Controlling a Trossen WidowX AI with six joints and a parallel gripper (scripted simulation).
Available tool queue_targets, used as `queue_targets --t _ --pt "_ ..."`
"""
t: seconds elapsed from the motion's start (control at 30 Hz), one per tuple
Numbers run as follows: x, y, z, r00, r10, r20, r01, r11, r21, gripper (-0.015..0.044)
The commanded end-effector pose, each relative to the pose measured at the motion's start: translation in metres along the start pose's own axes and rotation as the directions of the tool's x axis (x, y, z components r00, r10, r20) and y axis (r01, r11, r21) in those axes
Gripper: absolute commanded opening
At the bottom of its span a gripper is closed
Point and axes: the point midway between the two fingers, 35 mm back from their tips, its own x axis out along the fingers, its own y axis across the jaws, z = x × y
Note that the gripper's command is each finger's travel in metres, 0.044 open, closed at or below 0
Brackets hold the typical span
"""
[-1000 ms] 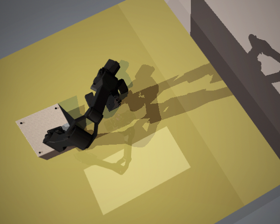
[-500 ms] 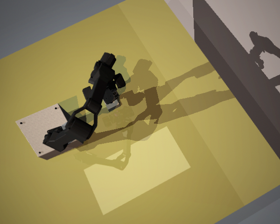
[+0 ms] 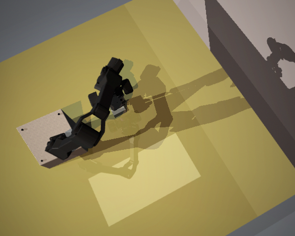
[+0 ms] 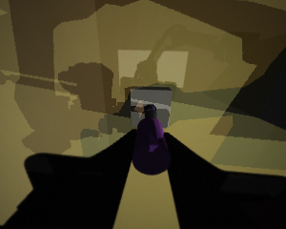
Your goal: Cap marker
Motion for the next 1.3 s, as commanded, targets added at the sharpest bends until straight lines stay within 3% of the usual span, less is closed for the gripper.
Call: queue_targets --t 0.0,0.6,1.1,1.27 --pt "0.009 -0.001 0.001 1.0 -0.003 0.006 0.003 1.0 -0.007 0.0" --pt "0.038 -0.002 0.002 1.0 -0.003 0.008 0.003 1.0 -0.007 0.0" --pt "0.039 -0.002 0.002 1.0 -0.003 0.009 0.003 1.0 -0.007 0.0" --pt "0.038 -0.003 0.002 1.0 -0.006 0.006 0.006 1.0 -0.002 0.0131"
